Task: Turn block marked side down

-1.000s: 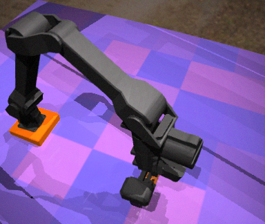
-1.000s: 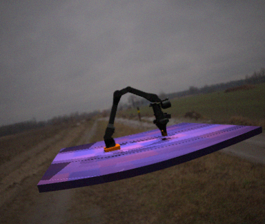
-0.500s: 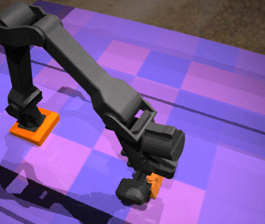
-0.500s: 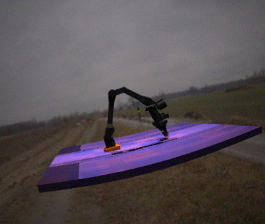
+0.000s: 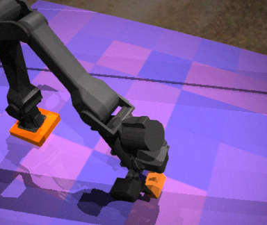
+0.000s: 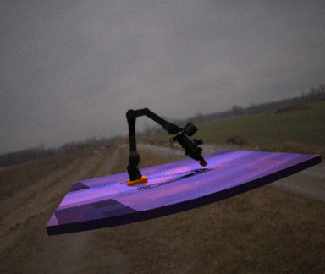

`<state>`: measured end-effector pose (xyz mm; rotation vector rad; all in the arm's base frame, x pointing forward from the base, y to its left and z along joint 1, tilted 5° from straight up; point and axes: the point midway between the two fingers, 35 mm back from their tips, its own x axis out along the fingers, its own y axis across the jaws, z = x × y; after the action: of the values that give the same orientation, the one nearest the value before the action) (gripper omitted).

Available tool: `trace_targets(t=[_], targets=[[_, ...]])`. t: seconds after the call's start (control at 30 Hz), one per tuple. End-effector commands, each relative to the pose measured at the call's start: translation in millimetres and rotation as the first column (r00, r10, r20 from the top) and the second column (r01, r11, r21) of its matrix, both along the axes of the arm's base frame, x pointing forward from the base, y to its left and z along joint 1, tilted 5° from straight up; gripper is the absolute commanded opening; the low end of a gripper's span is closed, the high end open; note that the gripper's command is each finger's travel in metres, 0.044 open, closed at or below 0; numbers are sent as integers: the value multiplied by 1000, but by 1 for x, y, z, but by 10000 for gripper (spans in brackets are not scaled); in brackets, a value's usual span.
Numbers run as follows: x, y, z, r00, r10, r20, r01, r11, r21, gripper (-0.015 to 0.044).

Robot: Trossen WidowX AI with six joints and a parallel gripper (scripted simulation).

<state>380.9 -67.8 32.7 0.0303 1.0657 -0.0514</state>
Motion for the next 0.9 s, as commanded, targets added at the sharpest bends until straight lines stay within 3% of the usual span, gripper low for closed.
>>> trace_targets(t=[0.0, 0.87], targets=[[-3, 1, 0, 999, 7, 39, -7, 1000, -3, 0], [12, -2, -43, 927, 0, 374, 6, 1000, -14, 0]])
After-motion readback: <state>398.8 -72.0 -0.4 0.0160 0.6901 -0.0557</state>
